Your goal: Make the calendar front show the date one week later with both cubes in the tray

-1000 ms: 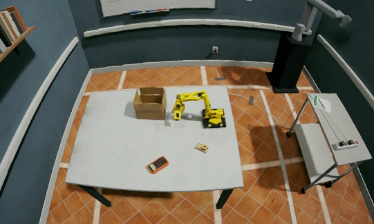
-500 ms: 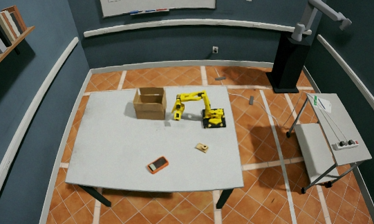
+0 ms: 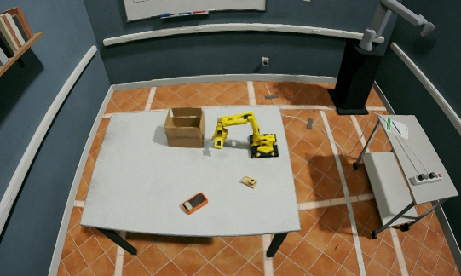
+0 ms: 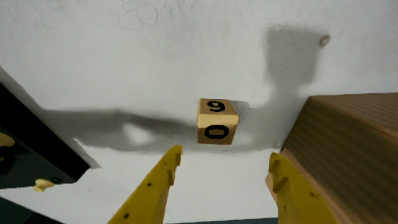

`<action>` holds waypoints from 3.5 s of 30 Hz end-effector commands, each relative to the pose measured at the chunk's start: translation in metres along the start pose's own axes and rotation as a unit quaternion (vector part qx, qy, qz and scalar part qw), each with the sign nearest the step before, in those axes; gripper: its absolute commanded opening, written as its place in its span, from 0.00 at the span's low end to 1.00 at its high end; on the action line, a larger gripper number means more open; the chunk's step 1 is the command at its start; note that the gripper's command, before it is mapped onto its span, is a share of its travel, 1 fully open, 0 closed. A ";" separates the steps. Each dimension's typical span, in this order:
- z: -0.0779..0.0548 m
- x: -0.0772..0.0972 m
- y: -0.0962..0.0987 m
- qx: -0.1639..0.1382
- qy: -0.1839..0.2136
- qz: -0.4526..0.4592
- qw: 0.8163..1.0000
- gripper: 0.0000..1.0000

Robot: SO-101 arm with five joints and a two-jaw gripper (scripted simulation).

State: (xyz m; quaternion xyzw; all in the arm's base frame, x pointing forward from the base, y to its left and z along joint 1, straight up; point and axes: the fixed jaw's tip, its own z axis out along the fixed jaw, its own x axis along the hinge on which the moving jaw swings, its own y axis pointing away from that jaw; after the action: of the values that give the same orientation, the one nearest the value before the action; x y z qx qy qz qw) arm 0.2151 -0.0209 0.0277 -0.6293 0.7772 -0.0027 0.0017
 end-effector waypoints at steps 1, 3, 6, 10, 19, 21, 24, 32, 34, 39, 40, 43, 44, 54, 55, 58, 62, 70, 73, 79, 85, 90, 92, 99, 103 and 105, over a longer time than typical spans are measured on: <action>0.008 -0.002 0.003 -0.010 0.001 -0.001 1.000 0.35; 0.010 -0.002 0.003 -0.010 0.001 -0.001 1.000 0.35; 0.015 -0.002 0.003 -0.010 0.001 -0.001 1.000 0.35; 0.022 -0.002 0.003 -0.010 0.001 -0.001 1.000 0.35; 0.032 -0.002 0.004 -0.010 0.001 -0.001 1.000 0.35; 0.034 -0.002 0.004 -0.010 0.001 -0.001 1.000 0.35; 0.036 -0.002 0.004 -0.010 0.001 -0.001 1.000 0.35; 0.038 -0.002 0.005 -0.010 0.001 -0.001 1.000 0.35; 0.038 -0.002 0.005 -0.010 0.001 -0.001 1.000 0.35; 0.038 -0.002 0.004 -0.010 0.001 -0.001 1.000 0.35; 0.038 -0.002 0.004 -0.010 0.001 -0.001 1.000 0.35; 0.038 -0.002 0.004 -0.010 0.001 -0.001 1.000 0.34; 0.038 -0.002 0.004 -0.010 0.001 -0.001 1.000 0.34; 0.038 -0.002 0.001 -0.010 0.001 -0.001 1.000 0.30; 0.038 -0.002 0.001 -0.010 0.001 -0.001 1.000 0.30; 0.038 -0.002 -0.001 -0.010 0.001 -0.001 1.000 0.28; 0.038 -0.002 -0.003 -0.010 0.000 -0.001 1.000 0.25; 0.038 -0.002 -0.005 -0.010 0.000 -0.001 1.000 0.22; 0.038 -0.002 -0.006 -0.010 0.000 -0.001 1.000 0.21; 0.038 -0.002 -0.006 -0.010 0.000 -0.001 1.000 0.20; 0.038 -0.002 -0.006 -0.010 0.000 -0.001 1.000 0.20; 0.038 -0.002 -0.006 -0.010 0.000 -0.001 1.000 0.19; 0.038 -0.002 -0.006 -0.010 0.000 -0.001 1.000 0.18; 0.038 -0.002 -0.006 -0.010 0.000 -0.001 1.000 0.11; 0.038 -0.002 -0.006 -0.010 0.000 -0.001 1.000 0.09; 0.038 -0.002 -0.006 -0.010 0.000 -0.001 1.000 0.06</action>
State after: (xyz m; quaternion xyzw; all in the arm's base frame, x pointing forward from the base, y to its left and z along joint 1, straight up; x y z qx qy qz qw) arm 0.2236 -0.0218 -0.0082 -0.6293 0.7772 -0.0015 0.0006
